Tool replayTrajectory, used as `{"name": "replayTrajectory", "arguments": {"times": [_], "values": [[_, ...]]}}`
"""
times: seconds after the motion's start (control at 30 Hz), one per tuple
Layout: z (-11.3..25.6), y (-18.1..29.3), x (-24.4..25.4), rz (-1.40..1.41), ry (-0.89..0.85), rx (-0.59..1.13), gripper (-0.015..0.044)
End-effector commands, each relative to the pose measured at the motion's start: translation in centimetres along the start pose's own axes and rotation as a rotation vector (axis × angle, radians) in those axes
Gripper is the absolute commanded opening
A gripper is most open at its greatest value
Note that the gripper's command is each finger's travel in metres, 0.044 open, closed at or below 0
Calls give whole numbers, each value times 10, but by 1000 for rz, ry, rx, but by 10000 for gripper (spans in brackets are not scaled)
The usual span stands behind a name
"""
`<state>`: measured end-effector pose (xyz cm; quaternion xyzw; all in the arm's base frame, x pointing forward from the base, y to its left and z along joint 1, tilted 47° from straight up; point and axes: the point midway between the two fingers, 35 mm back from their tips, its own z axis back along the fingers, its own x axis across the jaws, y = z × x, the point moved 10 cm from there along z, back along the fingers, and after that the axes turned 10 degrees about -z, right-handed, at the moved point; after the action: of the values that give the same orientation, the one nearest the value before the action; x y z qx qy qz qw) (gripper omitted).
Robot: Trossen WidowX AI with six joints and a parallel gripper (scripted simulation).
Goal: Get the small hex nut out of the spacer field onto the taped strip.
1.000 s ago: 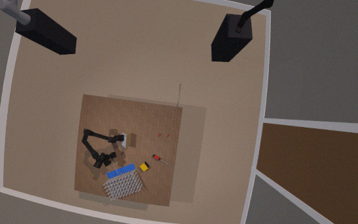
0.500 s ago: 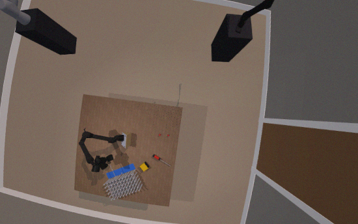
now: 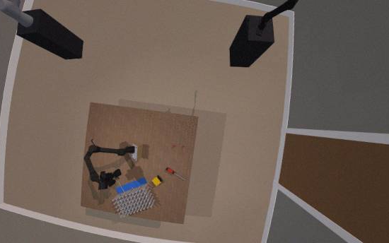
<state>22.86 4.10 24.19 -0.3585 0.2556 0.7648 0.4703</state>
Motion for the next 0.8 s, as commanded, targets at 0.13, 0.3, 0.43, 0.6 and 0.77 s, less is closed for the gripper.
{"name": "replayTrajectory", "arguments": {"times": [0.13,0.3,0.43,0.6,0.77], "values": [[9,-34,14,203,-85,-32,0],[15,-54,25,333,-137,-53,0],[20,-70,36,437,-177,-70,0],[26,-89,52,567,-225,-93,0],[32,-107,69,696,-272,-117,0]]}}
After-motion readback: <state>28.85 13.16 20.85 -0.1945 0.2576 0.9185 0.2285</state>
